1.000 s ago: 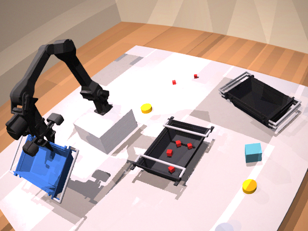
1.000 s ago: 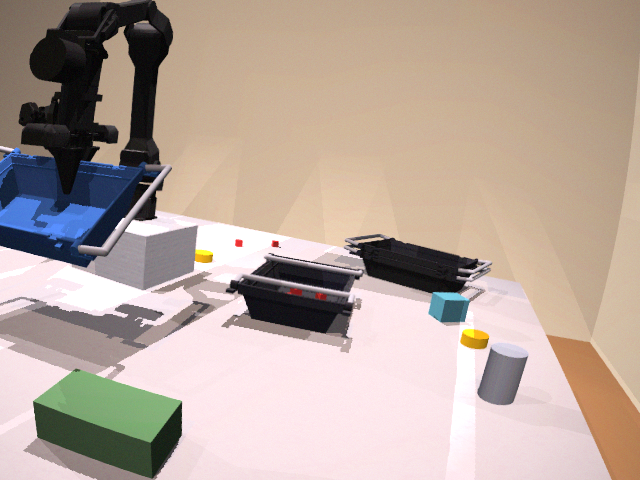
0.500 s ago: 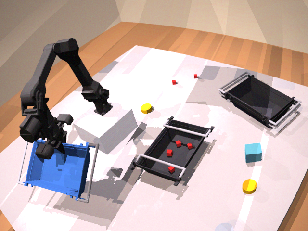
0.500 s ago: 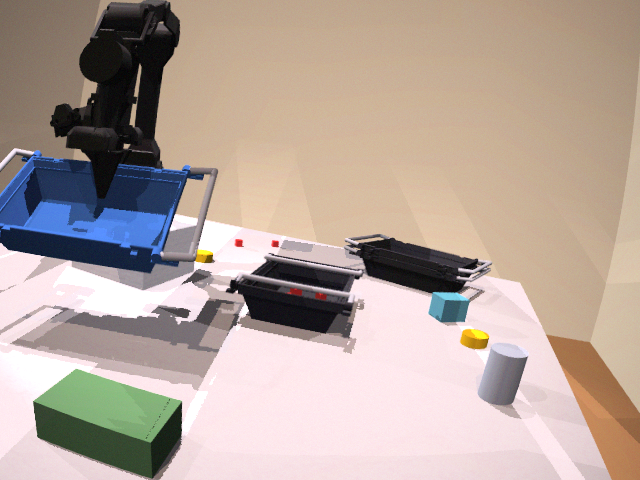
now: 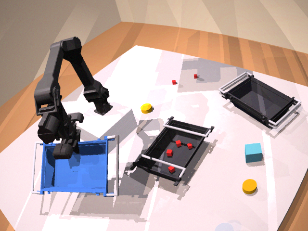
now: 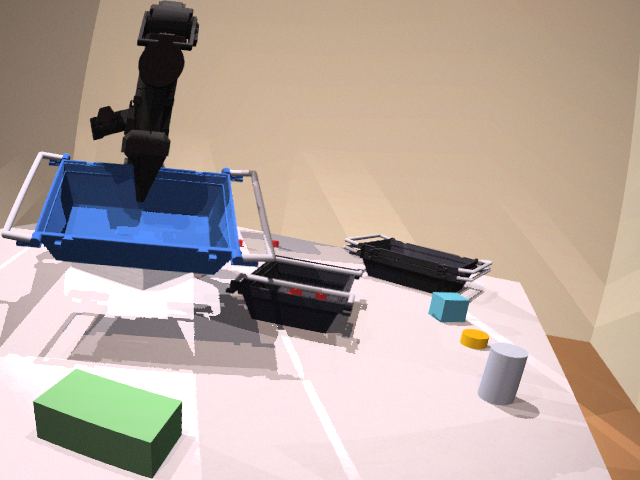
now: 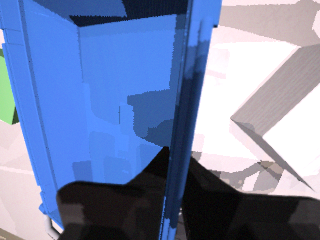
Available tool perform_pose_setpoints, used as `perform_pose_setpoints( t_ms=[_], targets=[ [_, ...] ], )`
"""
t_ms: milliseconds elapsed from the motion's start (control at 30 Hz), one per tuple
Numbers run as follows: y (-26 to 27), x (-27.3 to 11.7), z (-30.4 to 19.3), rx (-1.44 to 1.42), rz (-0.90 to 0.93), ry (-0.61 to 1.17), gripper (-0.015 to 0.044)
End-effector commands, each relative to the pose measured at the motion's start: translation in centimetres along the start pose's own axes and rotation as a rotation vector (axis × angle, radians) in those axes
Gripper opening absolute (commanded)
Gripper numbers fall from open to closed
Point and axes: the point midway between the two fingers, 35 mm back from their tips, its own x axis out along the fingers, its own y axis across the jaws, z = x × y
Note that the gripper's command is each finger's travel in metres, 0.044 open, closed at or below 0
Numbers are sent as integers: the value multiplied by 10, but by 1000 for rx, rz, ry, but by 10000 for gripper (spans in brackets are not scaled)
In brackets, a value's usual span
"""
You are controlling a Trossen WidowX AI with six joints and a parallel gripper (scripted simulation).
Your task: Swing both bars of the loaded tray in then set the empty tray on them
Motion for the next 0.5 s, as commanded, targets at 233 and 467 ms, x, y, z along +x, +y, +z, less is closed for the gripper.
perform_pose_setpoints(
  t_ms=[233,467],
  targets=[
    [-1,-6,-45,-166,25,4,0],
    [-6,-6,-72,-265,25,5,0]
  ],
)
